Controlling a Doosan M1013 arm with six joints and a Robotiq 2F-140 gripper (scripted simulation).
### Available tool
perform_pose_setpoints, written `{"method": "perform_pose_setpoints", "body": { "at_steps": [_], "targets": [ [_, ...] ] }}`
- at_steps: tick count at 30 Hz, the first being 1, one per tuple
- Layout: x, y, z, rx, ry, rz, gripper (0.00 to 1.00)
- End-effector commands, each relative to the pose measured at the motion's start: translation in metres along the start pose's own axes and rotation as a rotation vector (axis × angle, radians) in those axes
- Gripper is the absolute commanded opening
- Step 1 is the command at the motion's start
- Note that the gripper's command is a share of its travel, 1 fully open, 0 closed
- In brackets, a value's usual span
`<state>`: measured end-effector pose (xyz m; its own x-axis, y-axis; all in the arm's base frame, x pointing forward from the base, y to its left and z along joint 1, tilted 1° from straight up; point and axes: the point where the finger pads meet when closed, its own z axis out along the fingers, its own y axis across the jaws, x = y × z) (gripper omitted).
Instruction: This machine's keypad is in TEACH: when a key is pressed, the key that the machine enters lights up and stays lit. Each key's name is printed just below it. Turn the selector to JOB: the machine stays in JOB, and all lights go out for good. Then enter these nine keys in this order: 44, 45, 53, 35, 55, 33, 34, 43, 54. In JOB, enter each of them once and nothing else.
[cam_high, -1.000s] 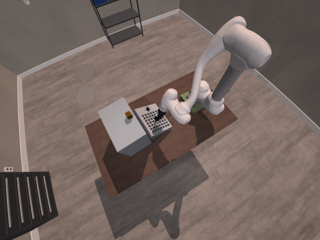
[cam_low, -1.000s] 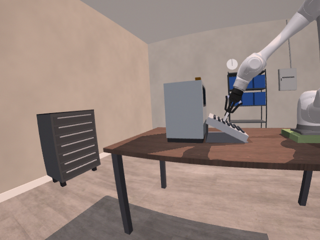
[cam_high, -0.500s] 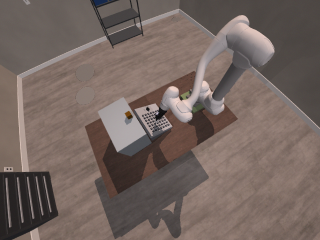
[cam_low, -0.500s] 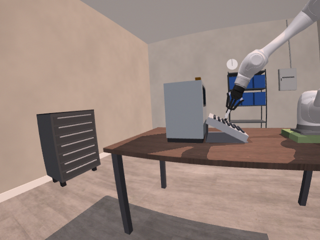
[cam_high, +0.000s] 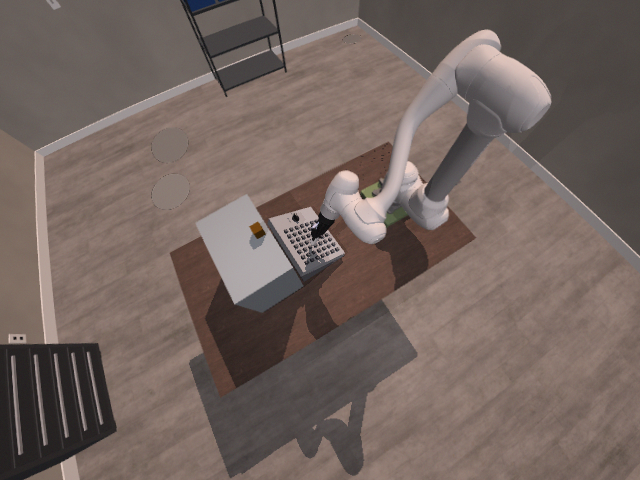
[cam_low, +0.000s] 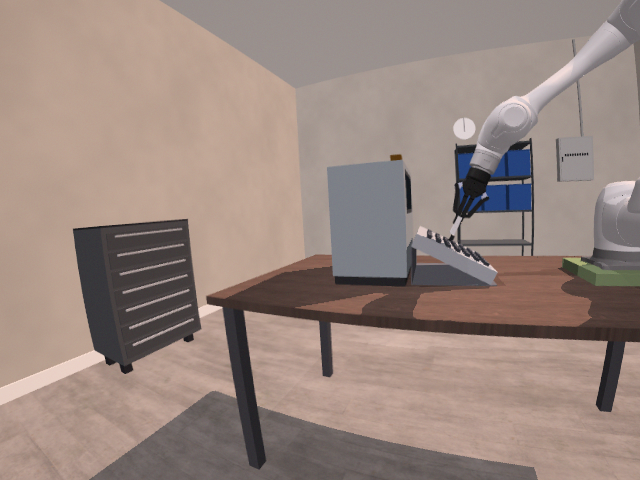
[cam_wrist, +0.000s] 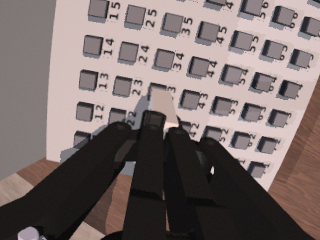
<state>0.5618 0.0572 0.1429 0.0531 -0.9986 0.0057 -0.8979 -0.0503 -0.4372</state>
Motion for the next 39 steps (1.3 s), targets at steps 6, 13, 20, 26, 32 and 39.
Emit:
{"method": "perform_pose_setpoints", "body": {
  "at_steps": [6, 13, 20, 26, 32, 39],
  "targets": [
    [0.019, 0.02, 0.0, 0.0, 0.0, 0.0, 0.0],
    [0.034, 0.034, 0.0, 0.0, 0.0, 0.0, 0.0],
    [0.034, 0.034, 0.001, 0.0, 0.0, 0.0, 0.0],
    [0.034, 0.034, 0.009, 0.0, 0.0, 0.0, 0.0],
    [0.034, 0.034, 0.017, 0.0, 0.0, 0.0, 0.0],
    [0.034, 0.034, 0.022, 0.0, 0.0, 0.0, 0.0]
  ]
}}
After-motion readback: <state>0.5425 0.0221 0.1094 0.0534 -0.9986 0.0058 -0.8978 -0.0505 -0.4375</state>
